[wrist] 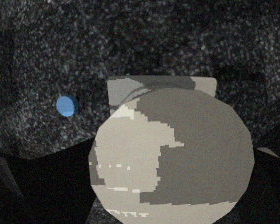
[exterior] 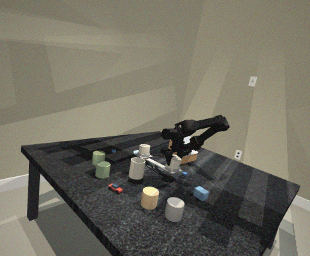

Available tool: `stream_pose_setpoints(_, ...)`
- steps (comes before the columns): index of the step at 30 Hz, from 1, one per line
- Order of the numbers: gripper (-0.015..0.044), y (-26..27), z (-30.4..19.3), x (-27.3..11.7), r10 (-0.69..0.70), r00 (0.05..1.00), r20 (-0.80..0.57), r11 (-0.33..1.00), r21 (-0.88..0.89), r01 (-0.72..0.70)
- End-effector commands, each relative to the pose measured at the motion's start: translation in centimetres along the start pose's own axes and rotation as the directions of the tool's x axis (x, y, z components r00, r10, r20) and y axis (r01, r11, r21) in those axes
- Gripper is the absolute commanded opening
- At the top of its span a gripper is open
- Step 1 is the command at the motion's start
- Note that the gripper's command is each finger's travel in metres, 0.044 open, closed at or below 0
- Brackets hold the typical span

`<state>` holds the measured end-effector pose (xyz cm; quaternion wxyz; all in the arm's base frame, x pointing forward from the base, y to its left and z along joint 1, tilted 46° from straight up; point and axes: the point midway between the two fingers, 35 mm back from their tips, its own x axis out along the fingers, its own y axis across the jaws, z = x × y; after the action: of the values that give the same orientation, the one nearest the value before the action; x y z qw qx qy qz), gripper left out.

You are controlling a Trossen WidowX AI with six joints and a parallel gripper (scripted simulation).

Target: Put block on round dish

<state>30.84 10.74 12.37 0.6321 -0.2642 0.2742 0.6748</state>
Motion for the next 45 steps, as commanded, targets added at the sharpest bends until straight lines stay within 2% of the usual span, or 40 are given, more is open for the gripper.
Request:
stream_pose_setpoints(1, 0.0000, -0.4, 0.1, -0.9, -0.017, 1.000, 0.004, 1.000, -0.008, 0.017)
stream_pose_setpoints(45, 0.0000, 0.0, 0.0, -6.6, -0.026, 1.000, 0.006, 1.000, 0.004, 0.026)
